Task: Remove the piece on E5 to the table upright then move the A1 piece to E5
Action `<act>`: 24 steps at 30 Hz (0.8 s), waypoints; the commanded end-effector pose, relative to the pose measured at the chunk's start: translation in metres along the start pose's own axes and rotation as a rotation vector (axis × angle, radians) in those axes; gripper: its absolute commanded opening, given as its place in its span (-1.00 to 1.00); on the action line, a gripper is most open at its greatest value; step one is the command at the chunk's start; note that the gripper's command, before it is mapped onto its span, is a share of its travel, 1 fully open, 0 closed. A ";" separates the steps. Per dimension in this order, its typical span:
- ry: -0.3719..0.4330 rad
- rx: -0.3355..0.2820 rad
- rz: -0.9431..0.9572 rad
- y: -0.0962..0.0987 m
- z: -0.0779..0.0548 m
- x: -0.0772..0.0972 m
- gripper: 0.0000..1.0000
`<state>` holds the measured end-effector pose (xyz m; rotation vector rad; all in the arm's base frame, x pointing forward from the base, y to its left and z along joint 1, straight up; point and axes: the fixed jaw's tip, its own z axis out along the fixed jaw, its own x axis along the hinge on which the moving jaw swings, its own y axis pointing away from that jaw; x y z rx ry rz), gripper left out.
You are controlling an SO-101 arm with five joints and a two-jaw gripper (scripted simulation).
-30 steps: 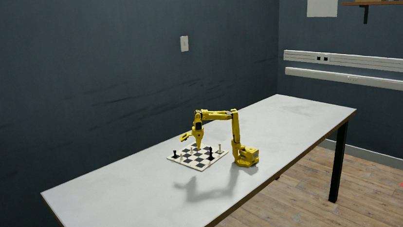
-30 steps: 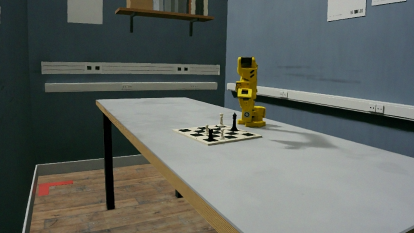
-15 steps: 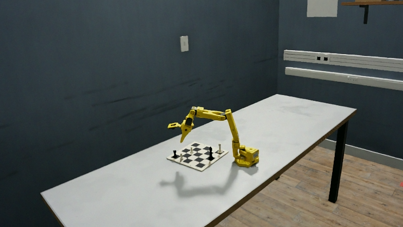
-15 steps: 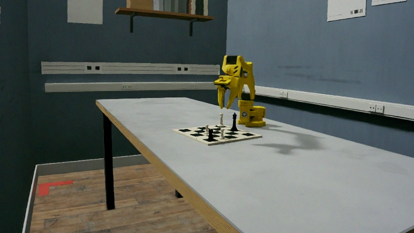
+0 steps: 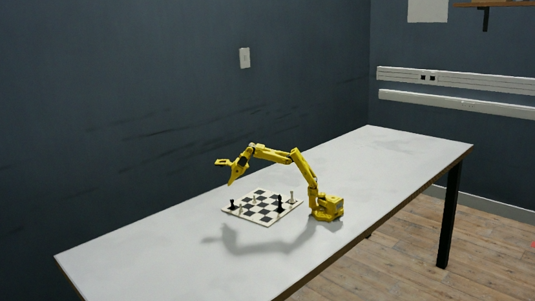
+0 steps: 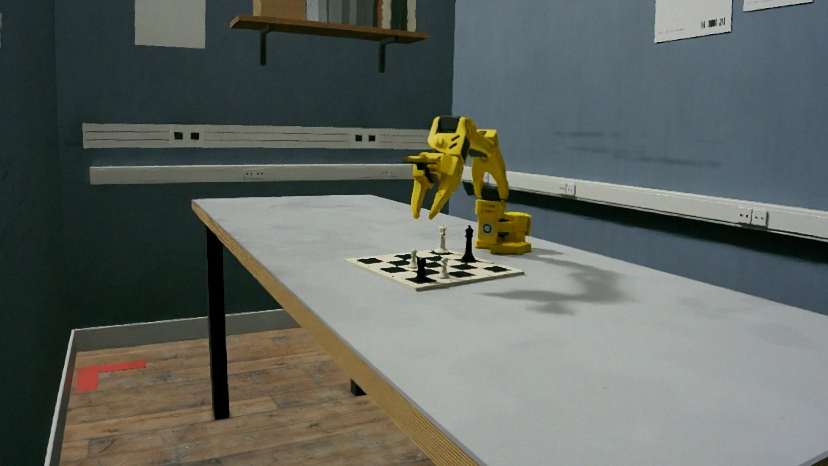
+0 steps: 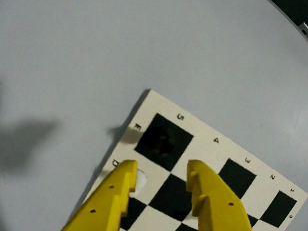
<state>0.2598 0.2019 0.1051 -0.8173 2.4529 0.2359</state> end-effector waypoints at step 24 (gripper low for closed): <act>0.015 0.007 0.022 -0.005 0.011 0.008 -0.77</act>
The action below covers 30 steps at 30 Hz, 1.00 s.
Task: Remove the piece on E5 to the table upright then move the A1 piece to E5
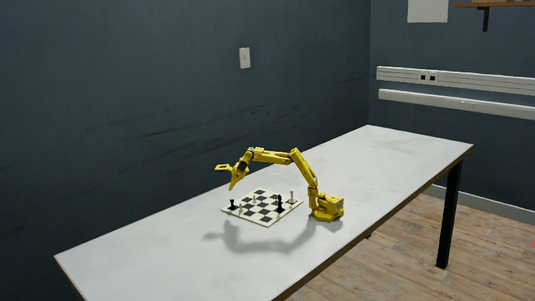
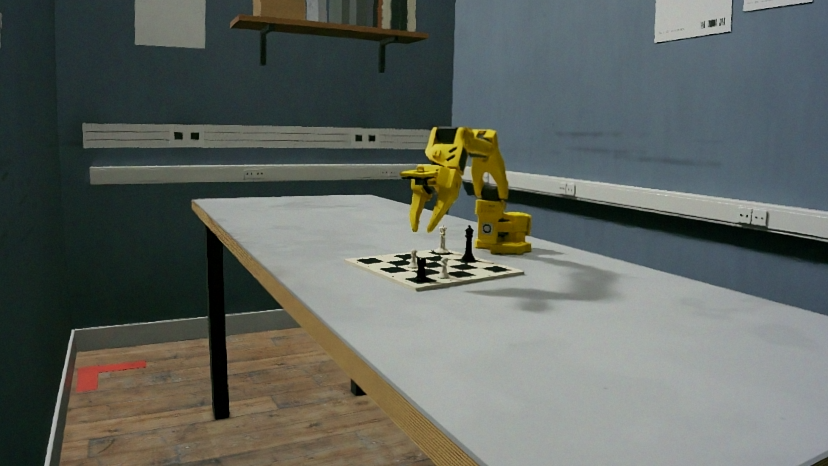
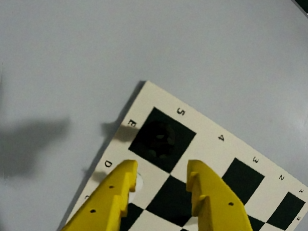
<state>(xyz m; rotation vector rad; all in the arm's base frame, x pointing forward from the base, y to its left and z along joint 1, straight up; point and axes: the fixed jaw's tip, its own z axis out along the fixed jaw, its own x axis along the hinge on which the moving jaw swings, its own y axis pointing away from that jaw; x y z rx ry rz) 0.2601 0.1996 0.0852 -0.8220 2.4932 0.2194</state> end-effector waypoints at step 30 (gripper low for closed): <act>-0.026 0.004 0.018 -0.003 -0.006 -0.003 -0.77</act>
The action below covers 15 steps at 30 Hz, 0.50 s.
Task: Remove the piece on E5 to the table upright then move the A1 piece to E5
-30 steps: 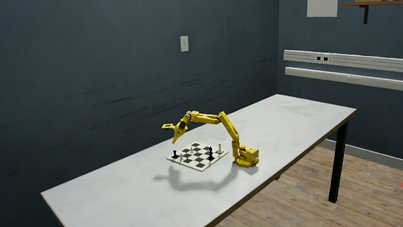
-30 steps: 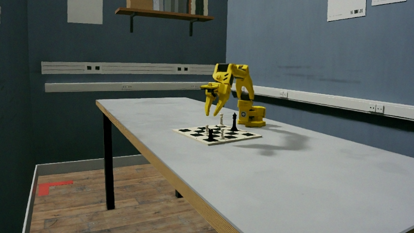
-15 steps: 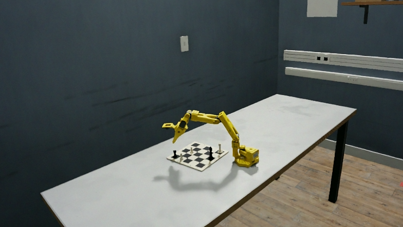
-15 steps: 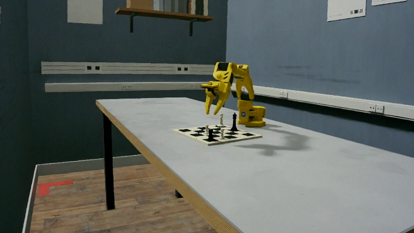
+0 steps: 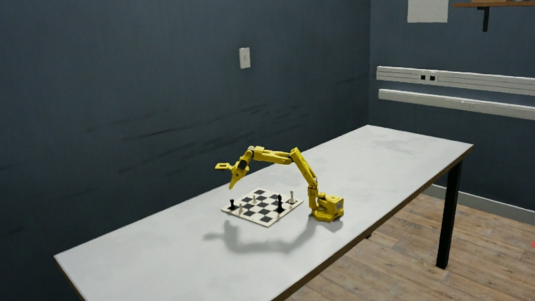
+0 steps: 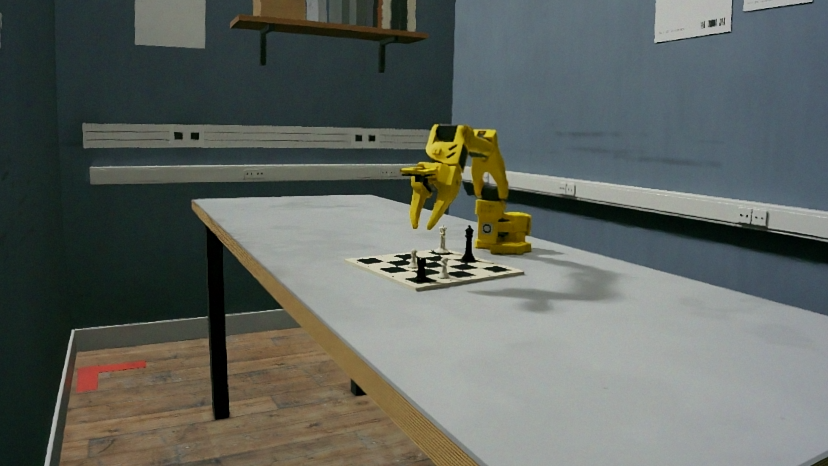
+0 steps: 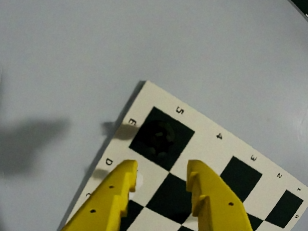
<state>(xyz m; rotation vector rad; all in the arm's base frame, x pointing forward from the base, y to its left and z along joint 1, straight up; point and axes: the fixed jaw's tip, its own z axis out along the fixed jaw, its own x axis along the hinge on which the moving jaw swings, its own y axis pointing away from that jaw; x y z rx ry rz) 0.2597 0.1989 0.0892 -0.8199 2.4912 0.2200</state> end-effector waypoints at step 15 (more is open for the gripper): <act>-0.023 0.004 0.017 -0.003 0.025 0.013 -0.77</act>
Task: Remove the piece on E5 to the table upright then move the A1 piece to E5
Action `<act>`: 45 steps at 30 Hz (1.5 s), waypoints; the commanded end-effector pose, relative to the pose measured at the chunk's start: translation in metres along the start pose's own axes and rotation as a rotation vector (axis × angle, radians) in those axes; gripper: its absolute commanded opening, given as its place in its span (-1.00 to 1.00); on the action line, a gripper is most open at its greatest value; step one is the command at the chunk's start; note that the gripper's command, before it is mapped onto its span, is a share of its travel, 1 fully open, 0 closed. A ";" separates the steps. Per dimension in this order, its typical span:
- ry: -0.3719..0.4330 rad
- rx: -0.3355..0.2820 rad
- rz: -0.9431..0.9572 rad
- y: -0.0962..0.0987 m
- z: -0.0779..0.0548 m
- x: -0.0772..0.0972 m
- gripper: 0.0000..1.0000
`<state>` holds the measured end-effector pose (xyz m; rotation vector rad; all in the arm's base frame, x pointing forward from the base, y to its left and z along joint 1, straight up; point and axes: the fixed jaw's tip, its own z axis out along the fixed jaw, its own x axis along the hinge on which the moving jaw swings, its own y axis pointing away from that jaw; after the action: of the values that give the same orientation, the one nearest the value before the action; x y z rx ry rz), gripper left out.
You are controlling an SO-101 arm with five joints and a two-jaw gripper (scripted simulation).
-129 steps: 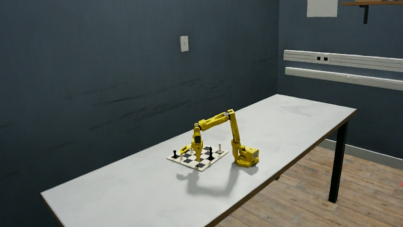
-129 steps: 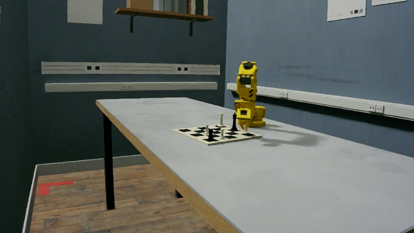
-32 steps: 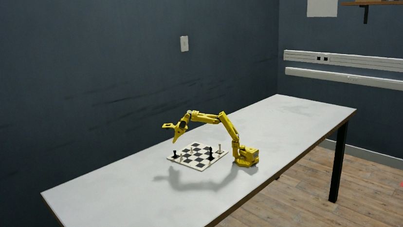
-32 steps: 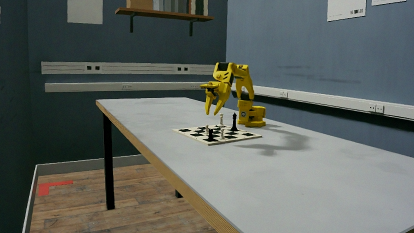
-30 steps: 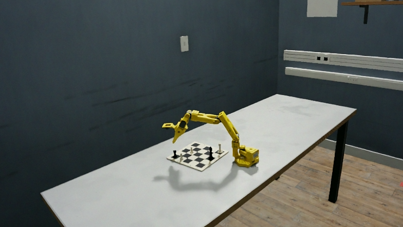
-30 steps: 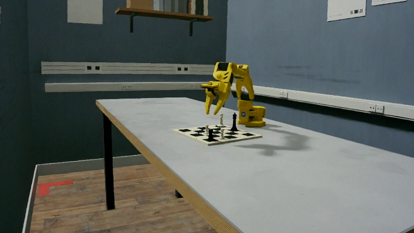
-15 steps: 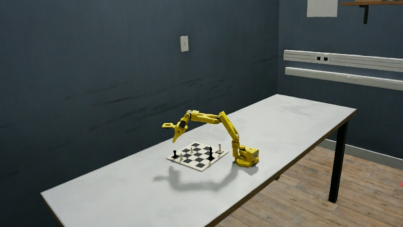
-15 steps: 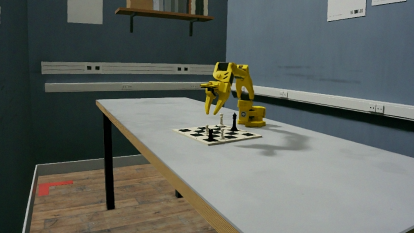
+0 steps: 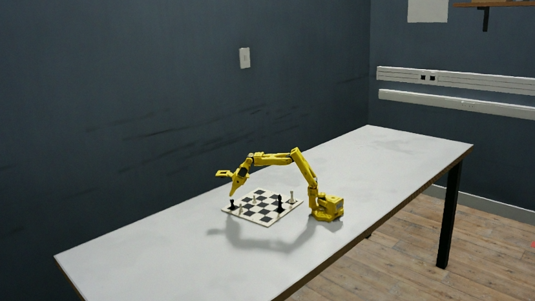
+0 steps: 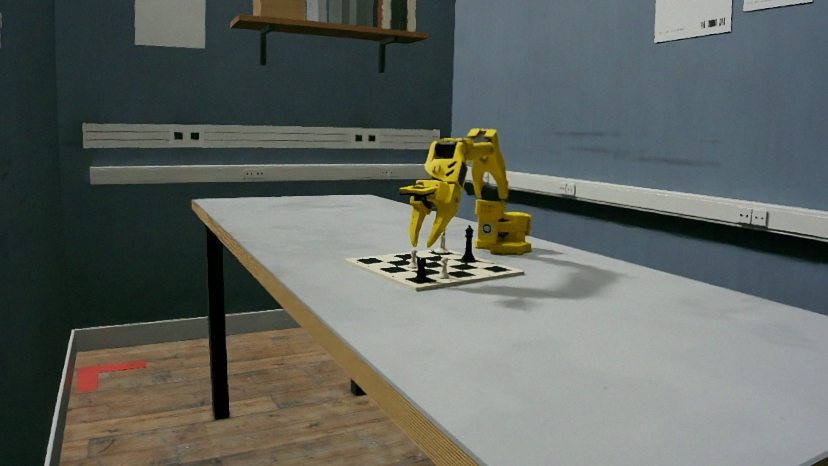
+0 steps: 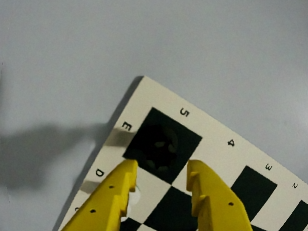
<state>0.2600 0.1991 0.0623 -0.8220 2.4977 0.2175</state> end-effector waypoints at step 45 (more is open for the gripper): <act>-0.029 0.004 0.017 -0.002 0.041 0.028 -0.77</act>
<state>0.2607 0.1996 0.0215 -0.8042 2.4438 0.2376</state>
